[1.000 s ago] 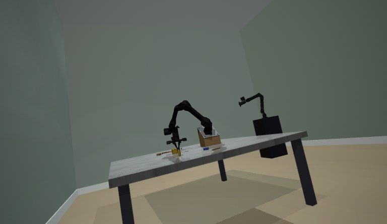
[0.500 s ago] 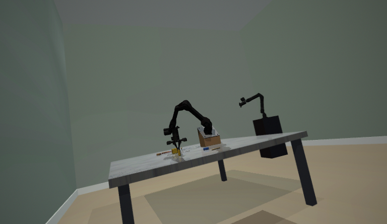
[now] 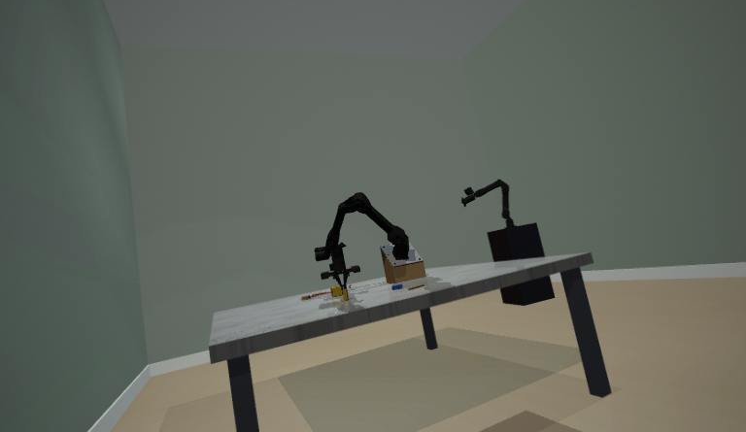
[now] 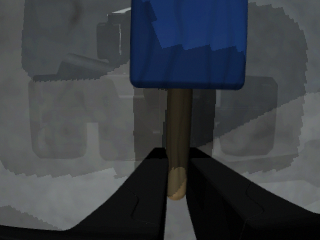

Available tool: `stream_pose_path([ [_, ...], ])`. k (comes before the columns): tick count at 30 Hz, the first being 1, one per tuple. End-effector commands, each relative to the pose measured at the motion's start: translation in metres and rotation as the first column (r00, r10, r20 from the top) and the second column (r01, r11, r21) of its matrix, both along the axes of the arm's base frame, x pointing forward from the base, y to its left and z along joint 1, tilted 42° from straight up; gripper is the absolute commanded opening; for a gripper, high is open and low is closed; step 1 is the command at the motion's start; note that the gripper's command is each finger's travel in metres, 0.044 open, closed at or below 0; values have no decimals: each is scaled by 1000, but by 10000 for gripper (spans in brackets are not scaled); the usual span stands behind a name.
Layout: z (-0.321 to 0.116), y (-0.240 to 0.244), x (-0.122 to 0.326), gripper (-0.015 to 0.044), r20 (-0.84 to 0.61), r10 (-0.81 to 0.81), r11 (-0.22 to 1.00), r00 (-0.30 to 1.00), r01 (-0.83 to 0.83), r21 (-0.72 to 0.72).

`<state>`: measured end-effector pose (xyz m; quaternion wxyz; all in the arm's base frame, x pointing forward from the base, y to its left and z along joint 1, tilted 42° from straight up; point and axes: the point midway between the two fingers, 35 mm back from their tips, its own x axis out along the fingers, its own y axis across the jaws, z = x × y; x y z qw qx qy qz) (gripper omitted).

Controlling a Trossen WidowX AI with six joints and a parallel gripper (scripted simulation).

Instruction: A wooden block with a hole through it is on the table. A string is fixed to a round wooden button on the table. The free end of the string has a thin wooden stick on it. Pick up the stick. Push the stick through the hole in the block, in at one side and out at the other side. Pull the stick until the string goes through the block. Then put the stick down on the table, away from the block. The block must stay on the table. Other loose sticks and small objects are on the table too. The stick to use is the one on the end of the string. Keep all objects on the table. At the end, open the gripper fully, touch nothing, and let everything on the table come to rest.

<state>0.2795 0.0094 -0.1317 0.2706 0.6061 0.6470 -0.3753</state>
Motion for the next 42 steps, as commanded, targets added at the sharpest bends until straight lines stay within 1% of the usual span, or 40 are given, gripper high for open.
stream_pose_path([
  [1, 4, 4, 0, 0, -2, -5, 1000, 1000, 5, 3],
  [17, 15, 18, 2, 0, -5, 0, 1000, 1000, 0, 6],
  [42, 32, 37, 8, 0, 10, 58, 998, 998, -58, 16],
])
